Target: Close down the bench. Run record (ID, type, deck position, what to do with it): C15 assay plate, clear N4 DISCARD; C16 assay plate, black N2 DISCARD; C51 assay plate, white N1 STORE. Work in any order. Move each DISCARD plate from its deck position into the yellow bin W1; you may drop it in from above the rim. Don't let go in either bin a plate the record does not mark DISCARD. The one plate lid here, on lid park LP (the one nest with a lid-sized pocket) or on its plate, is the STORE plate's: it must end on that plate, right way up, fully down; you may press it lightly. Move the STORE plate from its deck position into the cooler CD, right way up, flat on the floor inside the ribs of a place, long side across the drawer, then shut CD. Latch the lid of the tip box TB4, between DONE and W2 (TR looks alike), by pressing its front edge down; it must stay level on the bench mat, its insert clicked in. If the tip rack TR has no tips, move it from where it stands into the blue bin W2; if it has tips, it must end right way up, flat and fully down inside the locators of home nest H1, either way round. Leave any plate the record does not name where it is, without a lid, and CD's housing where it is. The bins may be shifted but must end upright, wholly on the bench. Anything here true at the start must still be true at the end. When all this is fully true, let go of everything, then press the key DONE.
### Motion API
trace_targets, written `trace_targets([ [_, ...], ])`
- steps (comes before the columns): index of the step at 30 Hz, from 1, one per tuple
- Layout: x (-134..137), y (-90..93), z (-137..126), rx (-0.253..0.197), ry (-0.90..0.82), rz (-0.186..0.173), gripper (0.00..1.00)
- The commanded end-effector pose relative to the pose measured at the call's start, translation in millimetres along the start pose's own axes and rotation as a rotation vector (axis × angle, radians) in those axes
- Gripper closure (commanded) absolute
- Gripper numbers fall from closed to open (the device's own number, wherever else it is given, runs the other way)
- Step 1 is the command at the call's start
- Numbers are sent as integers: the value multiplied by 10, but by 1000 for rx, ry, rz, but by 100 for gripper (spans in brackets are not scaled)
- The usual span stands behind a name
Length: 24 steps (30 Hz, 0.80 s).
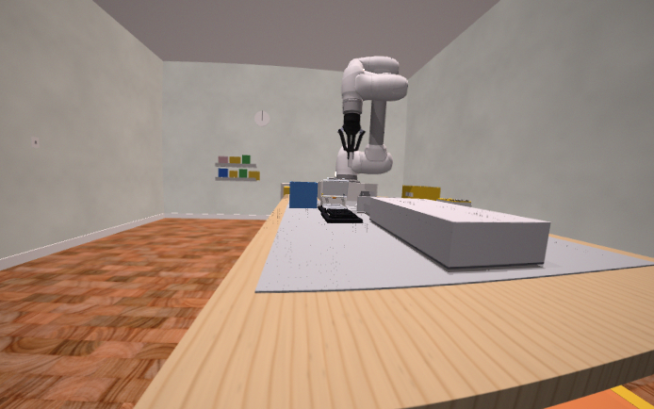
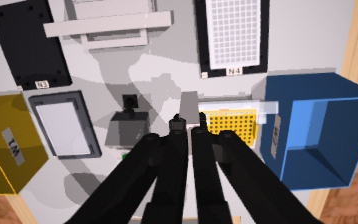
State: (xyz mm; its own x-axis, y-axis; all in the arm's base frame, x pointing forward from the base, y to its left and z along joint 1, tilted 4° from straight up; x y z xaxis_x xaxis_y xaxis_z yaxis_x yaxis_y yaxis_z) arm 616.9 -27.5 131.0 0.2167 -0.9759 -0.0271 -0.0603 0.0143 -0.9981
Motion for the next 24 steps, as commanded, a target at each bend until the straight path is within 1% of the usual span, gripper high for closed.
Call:
trace_targets([
  [1, 179, 51, -14, 0, 1, -2, 100],
  [9, 490, 122, -42, 0, 1, -2, 100],
  [11, 490, 122, -42, 0, 1, -2, 100],
  [13, 551, 136, -48, 0, 1, -2, 100],
  [24, 551, 136, -48, 0, 1, -2, 100],
])
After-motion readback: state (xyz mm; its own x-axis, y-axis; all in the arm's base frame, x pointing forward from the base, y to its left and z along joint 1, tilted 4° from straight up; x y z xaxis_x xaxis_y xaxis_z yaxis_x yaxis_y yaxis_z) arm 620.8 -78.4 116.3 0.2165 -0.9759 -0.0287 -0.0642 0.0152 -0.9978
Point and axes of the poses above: the point where the finger pads meet when closed, its own y axis out along the fingers, its own x axis across the jaws, z = x × y, the point moved 5 cm from there along -y, back along the fingers, and after that the axes turned 5 degrees about -y, right-handed, at the moved point
